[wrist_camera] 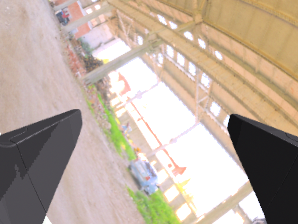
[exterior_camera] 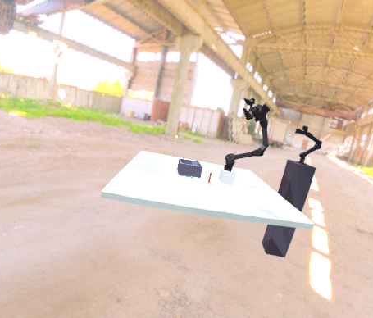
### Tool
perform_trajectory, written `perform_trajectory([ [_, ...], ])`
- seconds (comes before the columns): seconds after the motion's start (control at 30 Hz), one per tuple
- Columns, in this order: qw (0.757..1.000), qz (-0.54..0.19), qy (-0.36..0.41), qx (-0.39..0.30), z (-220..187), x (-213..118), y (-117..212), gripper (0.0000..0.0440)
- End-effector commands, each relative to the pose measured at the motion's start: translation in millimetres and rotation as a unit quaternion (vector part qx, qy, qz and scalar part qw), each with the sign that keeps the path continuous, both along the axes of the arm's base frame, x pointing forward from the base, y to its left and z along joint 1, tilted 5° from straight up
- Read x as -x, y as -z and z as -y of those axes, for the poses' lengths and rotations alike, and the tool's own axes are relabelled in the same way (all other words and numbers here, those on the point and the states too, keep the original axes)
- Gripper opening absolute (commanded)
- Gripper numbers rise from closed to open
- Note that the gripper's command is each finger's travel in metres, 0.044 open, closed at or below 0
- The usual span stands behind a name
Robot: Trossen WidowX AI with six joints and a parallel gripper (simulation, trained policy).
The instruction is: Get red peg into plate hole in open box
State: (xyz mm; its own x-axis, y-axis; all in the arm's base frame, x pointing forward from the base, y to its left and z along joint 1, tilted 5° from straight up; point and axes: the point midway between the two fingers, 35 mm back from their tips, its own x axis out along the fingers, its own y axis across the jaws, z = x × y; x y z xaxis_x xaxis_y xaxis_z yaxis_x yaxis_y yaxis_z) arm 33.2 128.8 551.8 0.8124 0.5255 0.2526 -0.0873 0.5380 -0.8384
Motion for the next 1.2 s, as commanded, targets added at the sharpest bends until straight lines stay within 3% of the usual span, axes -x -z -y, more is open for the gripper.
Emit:
perform_trajectory([
  [0.0,0.999,-0.036,0.006,-0.037,13,-17,4,0.044],
  [0.27,0.982,-0.133,0.029,-0.133,43,-56,26,0.044],
  [0.57,0.94,-0.243,0.059,-0.231,71,-96,60,0.044],
  [0.87,0.876,-0.351,0.095,-0.316,93,-128,103,0.044],
  [1.17,0.792,-0.454,0.135,-0.386,106,-152,152,0.044],
])
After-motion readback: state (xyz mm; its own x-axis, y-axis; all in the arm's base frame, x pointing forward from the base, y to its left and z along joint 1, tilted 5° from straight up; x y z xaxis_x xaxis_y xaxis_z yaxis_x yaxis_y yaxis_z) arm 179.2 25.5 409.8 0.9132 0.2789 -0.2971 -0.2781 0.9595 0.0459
